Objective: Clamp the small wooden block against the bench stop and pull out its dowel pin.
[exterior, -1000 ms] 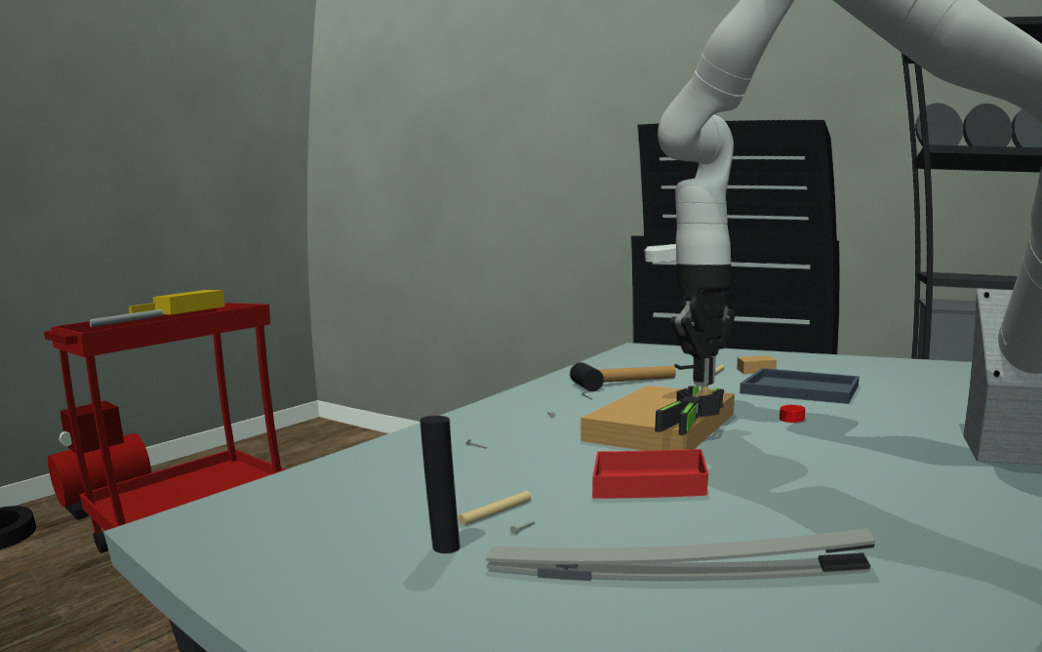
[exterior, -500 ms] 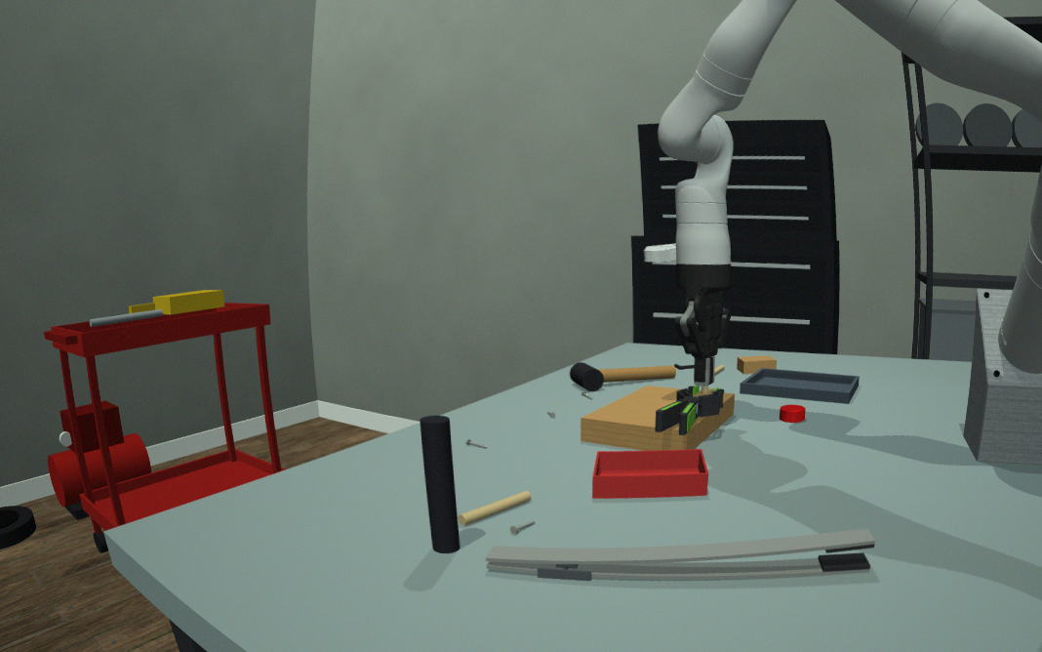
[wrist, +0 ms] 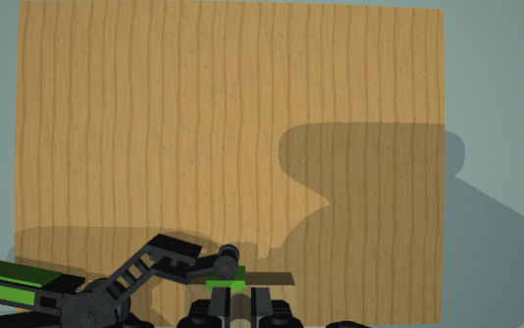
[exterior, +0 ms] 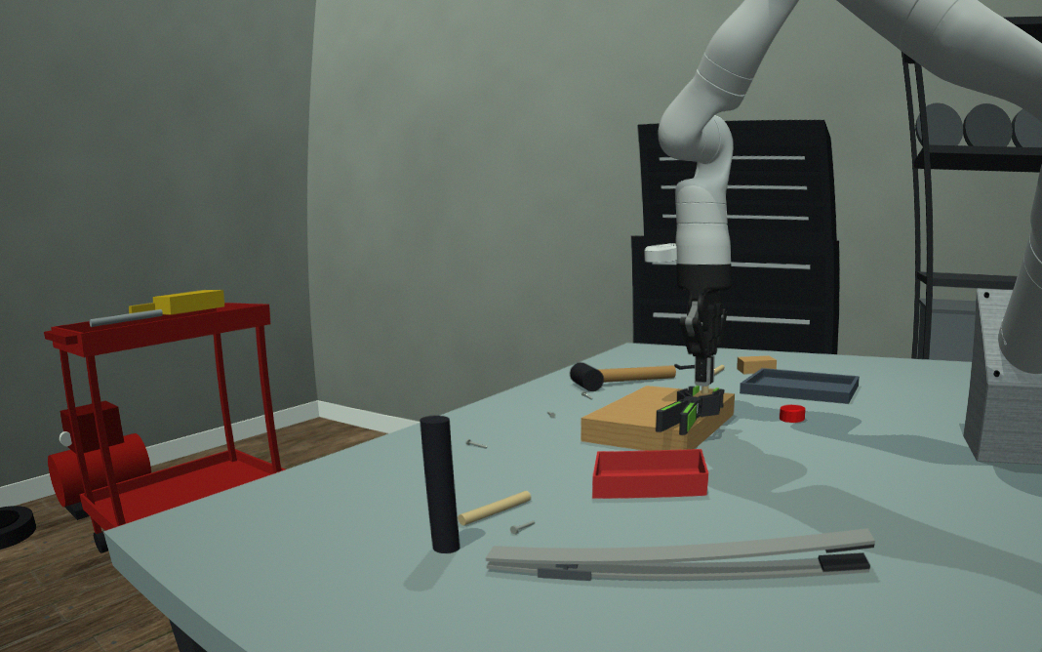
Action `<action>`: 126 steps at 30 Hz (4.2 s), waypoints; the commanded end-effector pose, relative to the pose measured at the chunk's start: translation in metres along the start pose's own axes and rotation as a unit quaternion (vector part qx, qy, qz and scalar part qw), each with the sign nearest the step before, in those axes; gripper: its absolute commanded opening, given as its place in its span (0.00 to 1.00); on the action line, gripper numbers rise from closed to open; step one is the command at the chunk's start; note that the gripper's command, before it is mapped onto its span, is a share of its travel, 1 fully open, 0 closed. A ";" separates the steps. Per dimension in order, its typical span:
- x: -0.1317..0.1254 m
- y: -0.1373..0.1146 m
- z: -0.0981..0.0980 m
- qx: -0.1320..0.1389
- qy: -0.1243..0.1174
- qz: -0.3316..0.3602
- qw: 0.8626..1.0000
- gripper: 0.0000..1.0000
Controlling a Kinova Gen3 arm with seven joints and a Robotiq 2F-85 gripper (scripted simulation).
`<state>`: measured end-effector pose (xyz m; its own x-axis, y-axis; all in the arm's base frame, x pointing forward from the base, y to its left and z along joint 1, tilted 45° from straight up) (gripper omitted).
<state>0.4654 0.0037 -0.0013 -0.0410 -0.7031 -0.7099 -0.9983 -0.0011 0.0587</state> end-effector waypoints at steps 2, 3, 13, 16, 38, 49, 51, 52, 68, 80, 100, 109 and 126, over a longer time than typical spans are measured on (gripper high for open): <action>0.004 -0.002 -0.002 0.006 0.003 -0.017 1.000 0.10; 0.004 -0.002 -0.002 0.006 0.003 -0.017 1.000 0.10; 0.004 -0.003 -0.002 0.006 0.003 -0.064 0.998 0.10; 0.004 -0.003 -0.002 0.006 0.003 -0.078 0.997 0.10; 0.004 -0.003 -0.002 0.006 0.004 -0.162 0.987 0.10; 0.004 -0.003 -0.002 0.006 0.004 -0.213 0.977 0.10; 0.004 -0.003 -0.002 0.006 0.004 -0.222 0.975 0.10; 0.004 -0.003 -0.002 0.006 0.004 -0.227 0.974 0.10; 0.004 -0.003 -0.003 0.005 0.005 -0.291 0.957 0.10; 0.004 -0.003 -0.003 0.005 0.005 -0.336 0.942 0.10; 0.004 -0.003 -0.003 0.005 0.005 -0.285 0.959 0.10; 0.004 -0.003 -0.004 0.006 0.005 -0.252 0.968 0.10; 0.004 -0.003 -0.004 0.006 0.004 -0.178 0.984 0.10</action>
<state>0.4644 0.0005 -0.0031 0.3366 -0.6510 -0.6803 -0.9408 -0.2626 -0.2142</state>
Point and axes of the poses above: the point where the finger pads meet when closed, its own z axis out along the fingers, its own x axis across the jaws, y = z × x, the point moved 7 cm from there along -z, back along the fingers, and after that the axes turned 2 degrees about -z, right-handed, at the moved point
